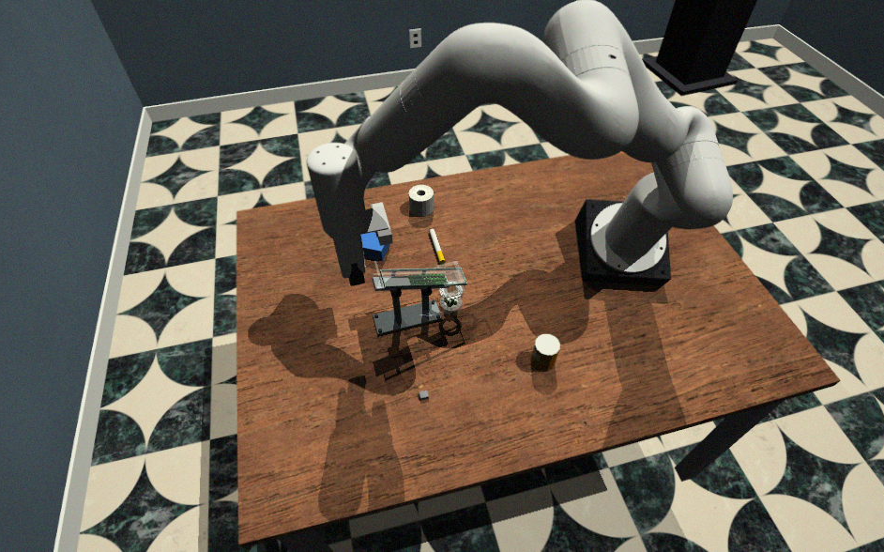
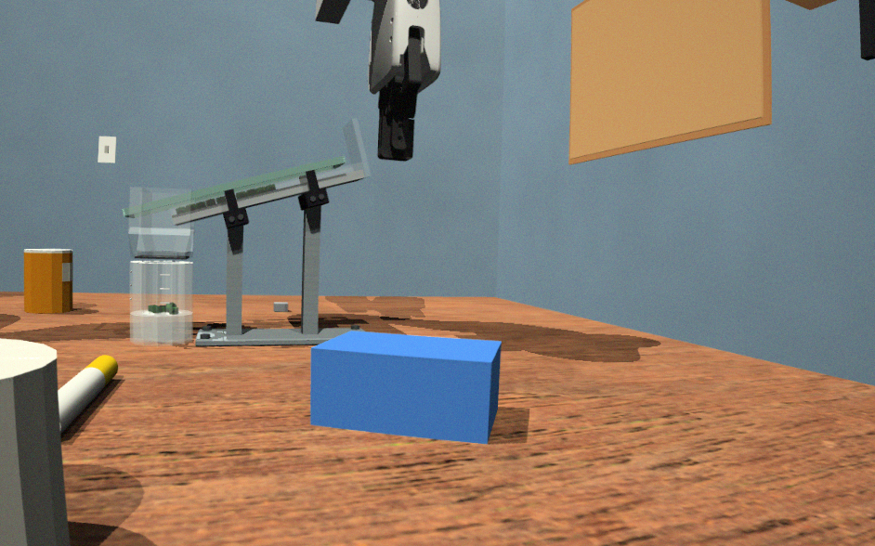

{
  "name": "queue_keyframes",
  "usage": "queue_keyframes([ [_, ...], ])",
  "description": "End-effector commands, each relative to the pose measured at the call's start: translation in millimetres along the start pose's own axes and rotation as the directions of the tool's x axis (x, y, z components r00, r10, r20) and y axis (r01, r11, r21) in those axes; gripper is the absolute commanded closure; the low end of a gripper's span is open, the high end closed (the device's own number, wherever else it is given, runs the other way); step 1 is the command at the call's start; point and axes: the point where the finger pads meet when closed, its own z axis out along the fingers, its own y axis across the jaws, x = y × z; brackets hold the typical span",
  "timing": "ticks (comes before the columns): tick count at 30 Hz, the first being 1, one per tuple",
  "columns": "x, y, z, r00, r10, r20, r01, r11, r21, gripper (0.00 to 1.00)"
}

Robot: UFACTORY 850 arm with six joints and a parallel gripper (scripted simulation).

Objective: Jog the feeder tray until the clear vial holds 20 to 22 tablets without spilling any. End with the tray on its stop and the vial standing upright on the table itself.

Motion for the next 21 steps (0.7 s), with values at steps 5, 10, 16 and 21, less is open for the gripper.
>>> queue_keyframes([
  [5, -1.0, 0.0, -1.2, 1.000, 0.000, 0.002, 0.000, 1.000, 0.001, 1.00],
  [10, -1.0, 0.0, -1.2, 1.000, 0.000, 0.002, 0.000, 1.000, 0.001, 1.00],
  [16, 12.0, 0.0, 2.8, 1.000, 0.000, 0.002, 0.000, 1.000, 0.001, 1.00],
  [21, 24.5, 0.0, 6.5, 1.000, 0.000, 0.002, 0.000, 1.000, 0.001, 1.00],
])
